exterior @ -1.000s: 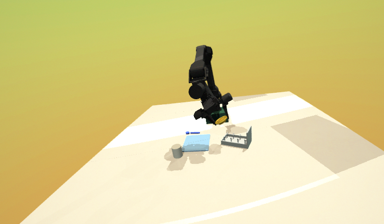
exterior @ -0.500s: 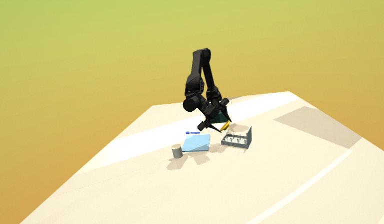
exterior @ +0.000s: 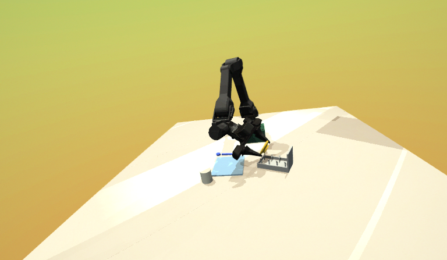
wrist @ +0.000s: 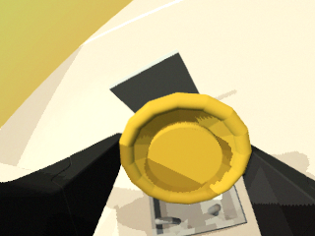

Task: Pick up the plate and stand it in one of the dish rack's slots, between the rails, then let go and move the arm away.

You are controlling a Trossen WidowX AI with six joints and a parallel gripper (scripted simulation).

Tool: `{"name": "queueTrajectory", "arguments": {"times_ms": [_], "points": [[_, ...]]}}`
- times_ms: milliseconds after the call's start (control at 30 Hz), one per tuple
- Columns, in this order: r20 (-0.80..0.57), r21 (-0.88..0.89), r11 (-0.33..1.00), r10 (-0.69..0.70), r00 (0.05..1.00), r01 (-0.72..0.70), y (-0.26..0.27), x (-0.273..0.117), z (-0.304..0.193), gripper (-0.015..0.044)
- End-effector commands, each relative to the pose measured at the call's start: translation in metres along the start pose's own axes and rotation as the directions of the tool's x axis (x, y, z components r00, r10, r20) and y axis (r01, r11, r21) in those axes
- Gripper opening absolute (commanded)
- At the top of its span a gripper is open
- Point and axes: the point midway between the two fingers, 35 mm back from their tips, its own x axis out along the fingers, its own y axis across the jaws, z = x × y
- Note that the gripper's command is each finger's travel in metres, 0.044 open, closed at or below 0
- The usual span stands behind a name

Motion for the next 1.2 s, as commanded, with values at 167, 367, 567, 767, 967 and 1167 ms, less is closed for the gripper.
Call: {"name": "queueTrajectory", "arguments": {"times_ms": [167, 367, 567, 767, 967, 1167], "points": [[0.179, -0.230, 0.973, 0.072, 0.981, -0.029, 0.006, -0.003, -0.009, 0.0000], [0.291, -0.376, 0.926, 0.114, 0.950, 0.004, 0.012, -0.007, -0.014, 0.0000], [0.387, -0.492, 0.868, 0.150, 0.910, 0.066, 0.019, -0.014, -0.019, 0.0000], [0.390, -0.495, 0.866, 0.151, 0.908, 0.068, 0.019, -0.014, -0.019, 0.0000], [0.390, -0.495, 0.866, 0.151, 0.908, 0.068, 0.019, -0.014, -0.019, 0.0000], [0.386, -0.493, 0.867, 0.150, 0.910, 0.066, 0.014, -0.004, -0.025, 0.0000]]}}
